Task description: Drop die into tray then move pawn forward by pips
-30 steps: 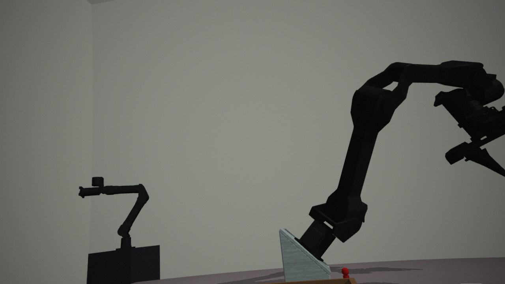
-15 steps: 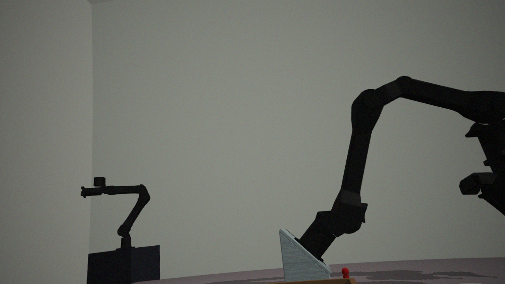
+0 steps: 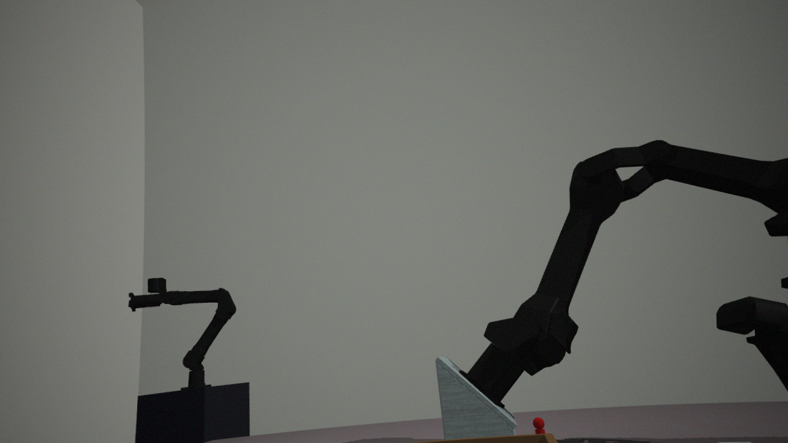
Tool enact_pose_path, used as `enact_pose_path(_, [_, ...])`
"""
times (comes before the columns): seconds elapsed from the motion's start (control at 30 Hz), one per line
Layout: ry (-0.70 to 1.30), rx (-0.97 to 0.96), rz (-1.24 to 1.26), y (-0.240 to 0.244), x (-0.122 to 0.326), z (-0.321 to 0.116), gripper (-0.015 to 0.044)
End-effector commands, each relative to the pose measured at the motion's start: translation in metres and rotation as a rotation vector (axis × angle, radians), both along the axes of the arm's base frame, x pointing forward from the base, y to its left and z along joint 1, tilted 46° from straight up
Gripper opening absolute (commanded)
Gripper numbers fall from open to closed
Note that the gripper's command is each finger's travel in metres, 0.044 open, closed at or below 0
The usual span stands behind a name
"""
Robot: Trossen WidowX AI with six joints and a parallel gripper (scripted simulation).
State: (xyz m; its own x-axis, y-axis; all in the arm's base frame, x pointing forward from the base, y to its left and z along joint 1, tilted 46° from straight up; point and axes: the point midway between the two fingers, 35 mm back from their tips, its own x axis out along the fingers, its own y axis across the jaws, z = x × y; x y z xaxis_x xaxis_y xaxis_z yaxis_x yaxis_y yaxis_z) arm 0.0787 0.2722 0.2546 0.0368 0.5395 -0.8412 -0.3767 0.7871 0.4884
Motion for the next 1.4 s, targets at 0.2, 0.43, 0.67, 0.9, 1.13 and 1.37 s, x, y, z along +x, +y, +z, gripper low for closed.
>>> enact_pose_path(0.2, [0.148, 0.008, -0.015, -0.031, 0.078, -0.047, 0.0275])
enact_pose_path(0.43, [0.173, 0.052, -0.021, -0.059, 0.109, -0.069, 0.0275])
enact_pose_path(0.67, [0.257, 0.201, -0.030, -0.082, 0.123, -0.079, 0.0275])
enact_pose_path(0.9, [0.259, 0.206, -0.031, -0.080, 0.123, -0.083, 0.0275])
enact_pose_path(1.13, [0.258, 0.206, -0.031, -0.071, 0.121, -0.091, 0.0275])
enact_pose_path(1.37, [0.258, 0.206, -0.031, -0.063, 0.120, -0.099, 0.0275])
